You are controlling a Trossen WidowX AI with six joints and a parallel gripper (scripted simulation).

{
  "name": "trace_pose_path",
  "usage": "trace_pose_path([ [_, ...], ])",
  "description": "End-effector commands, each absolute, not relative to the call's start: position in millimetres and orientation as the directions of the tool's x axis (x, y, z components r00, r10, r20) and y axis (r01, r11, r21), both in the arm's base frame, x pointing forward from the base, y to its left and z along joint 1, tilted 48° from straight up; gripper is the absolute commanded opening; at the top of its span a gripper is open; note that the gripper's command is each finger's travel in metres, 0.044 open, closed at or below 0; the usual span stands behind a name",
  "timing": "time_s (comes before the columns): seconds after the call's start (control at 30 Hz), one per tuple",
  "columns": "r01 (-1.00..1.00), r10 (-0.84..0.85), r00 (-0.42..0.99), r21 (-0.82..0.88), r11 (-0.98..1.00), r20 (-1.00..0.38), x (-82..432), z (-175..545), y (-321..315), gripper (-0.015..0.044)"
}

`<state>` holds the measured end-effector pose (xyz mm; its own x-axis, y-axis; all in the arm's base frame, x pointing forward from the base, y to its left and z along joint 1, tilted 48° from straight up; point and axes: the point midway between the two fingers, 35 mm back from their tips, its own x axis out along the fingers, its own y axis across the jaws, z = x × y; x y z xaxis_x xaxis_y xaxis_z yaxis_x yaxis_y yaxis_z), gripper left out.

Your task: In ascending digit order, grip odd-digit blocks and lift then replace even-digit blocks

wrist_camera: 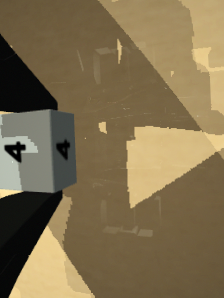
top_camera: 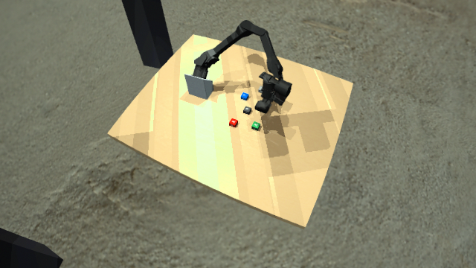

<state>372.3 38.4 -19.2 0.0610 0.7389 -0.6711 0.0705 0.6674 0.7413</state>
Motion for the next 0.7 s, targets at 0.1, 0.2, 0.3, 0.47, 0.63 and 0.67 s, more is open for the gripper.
trace_pose_path([
  [0.1,0.061,0.738,0.067,0.741,0.669,-0.671,374,-16,38,0.0120],
  [0.2,0.061,0.738,0.067,0.741,0.669,-0.671,374,-16,38,0.0120],
  [0.3,0.061,0.738,0.067,0.741,0.669,-0.671,374,-16,38,0.0120],
  [0.47,0.061,0.738,0.067,0.741,0.668,-0.671,375,-22,44,0.0120],
  [0.63,0.061,0.738,0.067,0.741,0.668,-0.671,375,-26,49,0.0120],
  [0.67,0.061,0.738,0.067,0.741,0.668,-0.671,375,-26,49,0.0120],
])
